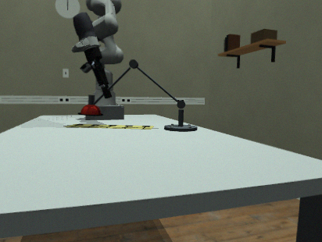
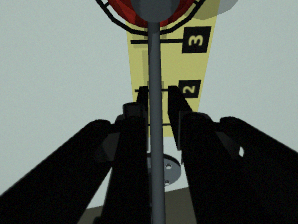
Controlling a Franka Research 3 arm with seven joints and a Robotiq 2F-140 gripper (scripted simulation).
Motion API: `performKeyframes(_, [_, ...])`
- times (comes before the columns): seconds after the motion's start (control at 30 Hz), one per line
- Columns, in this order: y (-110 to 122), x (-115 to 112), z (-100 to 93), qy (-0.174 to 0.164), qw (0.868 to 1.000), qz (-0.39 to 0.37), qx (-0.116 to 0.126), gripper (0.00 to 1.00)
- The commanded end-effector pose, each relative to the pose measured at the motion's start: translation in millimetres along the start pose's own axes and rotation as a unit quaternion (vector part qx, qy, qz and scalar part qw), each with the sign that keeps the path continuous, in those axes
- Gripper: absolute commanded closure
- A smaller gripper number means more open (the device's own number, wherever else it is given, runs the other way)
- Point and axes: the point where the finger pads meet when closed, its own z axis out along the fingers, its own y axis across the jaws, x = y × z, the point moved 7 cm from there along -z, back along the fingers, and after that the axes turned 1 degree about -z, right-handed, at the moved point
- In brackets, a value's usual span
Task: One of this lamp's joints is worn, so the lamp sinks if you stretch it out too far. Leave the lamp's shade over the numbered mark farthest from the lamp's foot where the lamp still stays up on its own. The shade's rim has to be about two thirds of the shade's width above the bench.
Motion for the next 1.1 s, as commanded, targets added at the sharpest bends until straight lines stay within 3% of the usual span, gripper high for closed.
performKeyframes(0.0, [1.1, -0.2, 0.0, 0.000, 1.000, 0.000, -0.002, 0.90])
performKeyframes(0.6, [-0.1, -0.1, -0.1, 0.000, 1.000, 0.000, 0.000, 0.90])
performKeyframes(1.07, [-0.5, 39.4, -1.6, 0.000, 1.000, -0.001, 0.005, 0.90])
